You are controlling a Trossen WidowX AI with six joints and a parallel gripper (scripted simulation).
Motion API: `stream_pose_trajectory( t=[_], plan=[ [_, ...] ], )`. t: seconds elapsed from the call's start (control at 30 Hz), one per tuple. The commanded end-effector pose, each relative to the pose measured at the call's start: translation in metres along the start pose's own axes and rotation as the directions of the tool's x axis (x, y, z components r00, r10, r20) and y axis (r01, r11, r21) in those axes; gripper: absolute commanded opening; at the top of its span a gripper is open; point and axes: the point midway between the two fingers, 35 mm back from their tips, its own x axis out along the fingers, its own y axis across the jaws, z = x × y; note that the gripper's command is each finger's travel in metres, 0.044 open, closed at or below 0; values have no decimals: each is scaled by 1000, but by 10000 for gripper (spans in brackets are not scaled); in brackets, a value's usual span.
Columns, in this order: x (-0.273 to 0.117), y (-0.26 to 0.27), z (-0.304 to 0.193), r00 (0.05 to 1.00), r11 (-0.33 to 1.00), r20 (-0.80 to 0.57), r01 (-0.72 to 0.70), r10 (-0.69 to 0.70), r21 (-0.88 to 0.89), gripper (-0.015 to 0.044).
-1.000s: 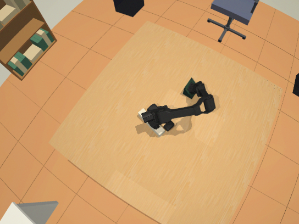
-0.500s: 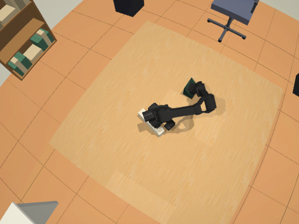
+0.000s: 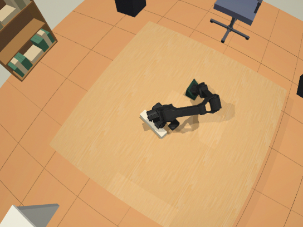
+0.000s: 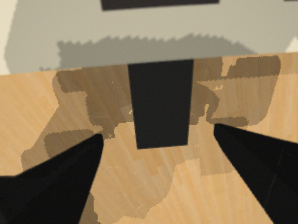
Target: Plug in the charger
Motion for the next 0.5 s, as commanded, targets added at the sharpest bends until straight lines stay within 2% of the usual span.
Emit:
stream_pose_trajectory(
  t=[0.0,0.47],
  plan=[
    [1,0,-6,1000,1000,-3,3,-3,-5,440],
    [2,0,-22,1000,1000,-4,3,-3,-4,440]
  ],
)
